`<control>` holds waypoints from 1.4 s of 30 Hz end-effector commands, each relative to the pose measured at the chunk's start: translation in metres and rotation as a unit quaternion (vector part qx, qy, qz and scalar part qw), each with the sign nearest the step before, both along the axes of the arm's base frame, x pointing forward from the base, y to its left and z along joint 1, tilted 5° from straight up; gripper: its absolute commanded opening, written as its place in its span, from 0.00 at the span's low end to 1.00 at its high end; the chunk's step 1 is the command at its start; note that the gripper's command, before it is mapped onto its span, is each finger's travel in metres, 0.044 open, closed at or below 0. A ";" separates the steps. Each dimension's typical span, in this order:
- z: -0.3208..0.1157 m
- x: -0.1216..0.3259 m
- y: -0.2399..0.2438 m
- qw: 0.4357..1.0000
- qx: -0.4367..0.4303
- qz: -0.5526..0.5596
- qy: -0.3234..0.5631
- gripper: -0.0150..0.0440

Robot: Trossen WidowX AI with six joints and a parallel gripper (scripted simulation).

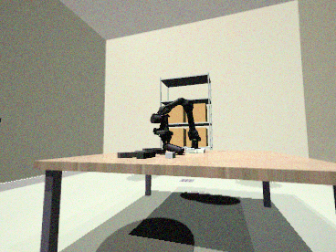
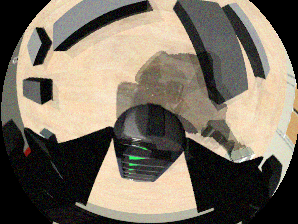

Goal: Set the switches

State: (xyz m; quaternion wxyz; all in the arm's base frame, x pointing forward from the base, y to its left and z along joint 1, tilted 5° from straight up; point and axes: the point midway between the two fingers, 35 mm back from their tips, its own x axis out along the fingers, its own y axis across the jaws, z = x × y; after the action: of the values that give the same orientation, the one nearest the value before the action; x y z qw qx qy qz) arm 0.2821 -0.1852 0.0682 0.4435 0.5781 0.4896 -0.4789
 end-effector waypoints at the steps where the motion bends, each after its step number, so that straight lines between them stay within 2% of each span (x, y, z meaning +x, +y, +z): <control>1: 0.006 0.001 0.004 1.000 -0.004 -0.001 -0.003 0.82; 42: 0.031 0.003 0.027 0.999 -0.045 -0.003 0.002 0.82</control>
State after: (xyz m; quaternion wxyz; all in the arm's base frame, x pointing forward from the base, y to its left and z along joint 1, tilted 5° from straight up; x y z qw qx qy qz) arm 0.2839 -0.1629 0.0950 0.4649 0.5565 0.4680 -0.5051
